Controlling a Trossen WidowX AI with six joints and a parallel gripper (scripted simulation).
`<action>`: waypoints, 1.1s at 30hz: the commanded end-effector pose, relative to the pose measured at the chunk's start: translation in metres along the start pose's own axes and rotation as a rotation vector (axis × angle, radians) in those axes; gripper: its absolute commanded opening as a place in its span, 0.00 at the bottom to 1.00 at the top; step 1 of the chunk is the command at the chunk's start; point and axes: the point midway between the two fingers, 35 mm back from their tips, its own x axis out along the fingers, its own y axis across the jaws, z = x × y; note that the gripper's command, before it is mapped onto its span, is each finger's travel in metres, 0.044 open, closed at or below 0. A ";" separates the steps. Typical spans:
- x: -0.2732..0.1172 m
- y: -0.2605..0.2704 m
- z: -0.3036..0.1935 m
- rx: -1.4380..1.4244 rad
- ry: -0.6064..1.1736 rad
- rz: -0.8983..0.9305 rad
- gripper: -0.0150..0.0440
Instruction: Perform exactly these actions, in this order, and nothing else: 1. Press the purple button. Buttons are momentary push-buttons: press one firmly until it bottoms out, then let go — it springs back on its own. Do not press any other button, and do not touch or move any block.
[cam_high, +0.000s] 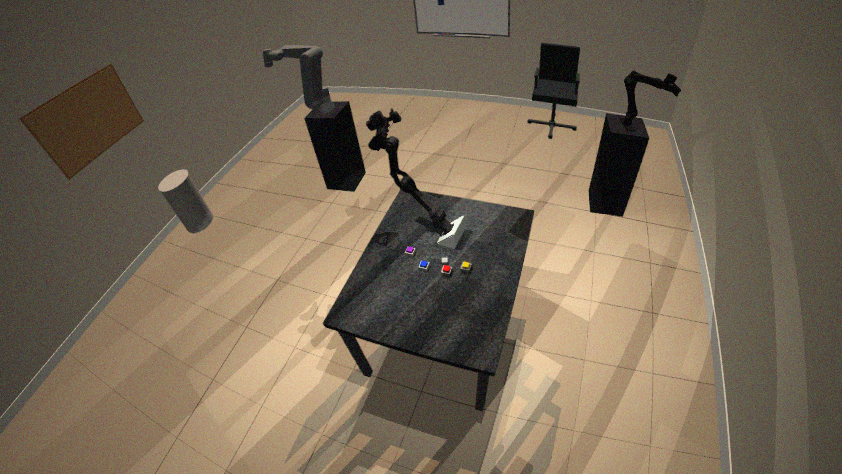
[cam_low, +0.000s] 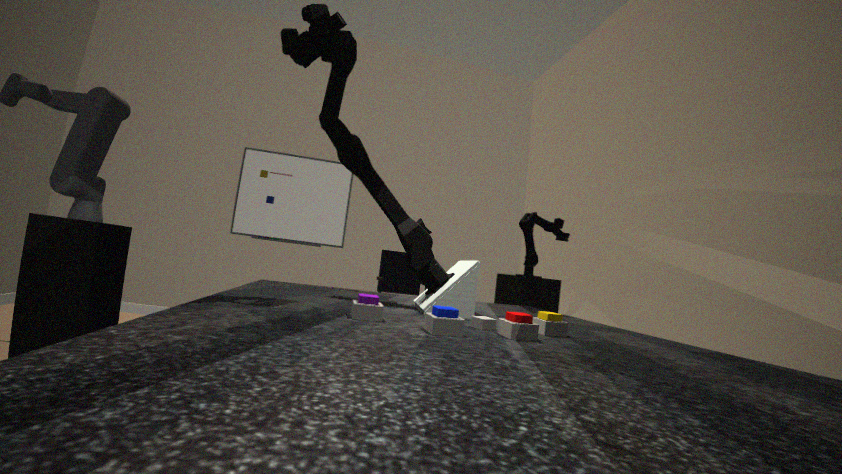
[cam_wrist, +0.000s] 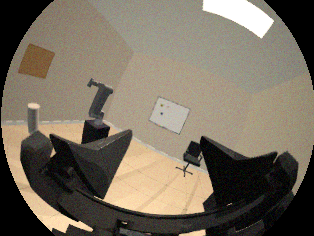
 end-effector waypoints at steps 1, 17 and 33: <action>-0.002 -0.003 0.004 0.004 -0.019 -0.007 0.93; -0.285 -0.167 0.114 0.019 -1.090 -0.903 0.93; -0.574 -0.124 -0.118 0.388 -1.355 -2.337 0.93</action>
